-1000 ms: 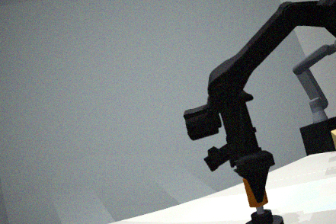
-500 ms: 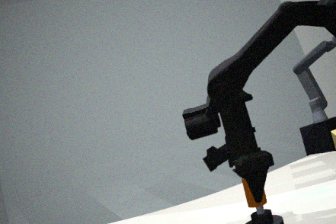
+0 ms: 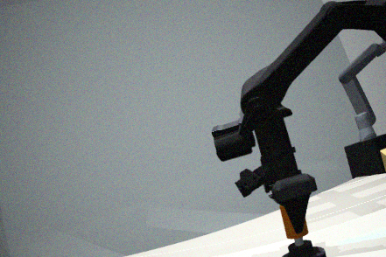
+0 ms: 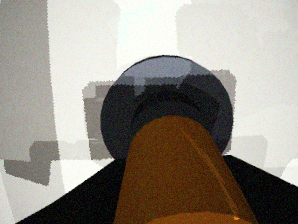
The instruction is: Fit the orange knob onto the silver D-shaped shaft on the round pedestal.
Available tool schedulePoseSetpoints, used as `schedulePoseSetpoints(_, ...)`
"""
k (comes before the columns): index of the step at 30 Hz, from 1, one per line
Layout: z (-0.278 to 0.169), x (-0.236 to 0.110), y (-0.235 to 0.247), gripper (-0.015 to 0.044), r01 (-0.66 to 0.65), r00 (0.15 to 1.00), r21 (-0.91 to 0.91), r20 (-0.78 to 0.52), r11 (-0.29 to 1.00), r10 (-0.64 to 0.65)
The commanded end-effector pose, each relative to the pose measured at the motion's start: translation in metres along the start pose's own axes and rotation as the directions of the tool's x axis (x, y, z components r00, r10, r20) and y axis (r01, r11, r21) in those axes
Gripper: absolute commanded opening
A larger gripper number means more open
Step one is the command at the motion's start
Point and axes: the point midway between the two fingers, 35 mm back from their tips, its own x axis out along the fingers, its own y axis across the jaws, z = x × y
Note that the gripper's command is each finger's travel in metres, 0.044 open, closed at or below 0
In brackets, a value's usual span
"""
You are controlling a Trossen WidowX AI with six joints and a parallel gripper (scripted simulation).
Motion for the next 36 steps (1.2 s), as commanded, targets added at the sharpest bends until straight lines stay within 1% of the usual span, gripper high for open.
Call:
schedulePoseSetpoints(1, 0.0004, 0.0002, 0.0002, 0.0, -0.002, 1.0, 0.003, 0.0, 1.0, 0.002)
schedulePoseSetpoints(13, 0.002, -0.0045, 0.0006, 0.0, -0.001, 1.0, -0.006, 0.001, 1.0, 0.001)
schedulePoseSetpoints(20, 0.0052, -0.005, 0.0002, 0.0, -0.001, 1.0, -0.205, 0.001, 0.979, 0.001)
schedulePoseSetpoints(36, 0.0052, 0.0004, 0.0006, 0.0, -0.001, 1.0, -0.205, 0.001, 0.979, 0.002)
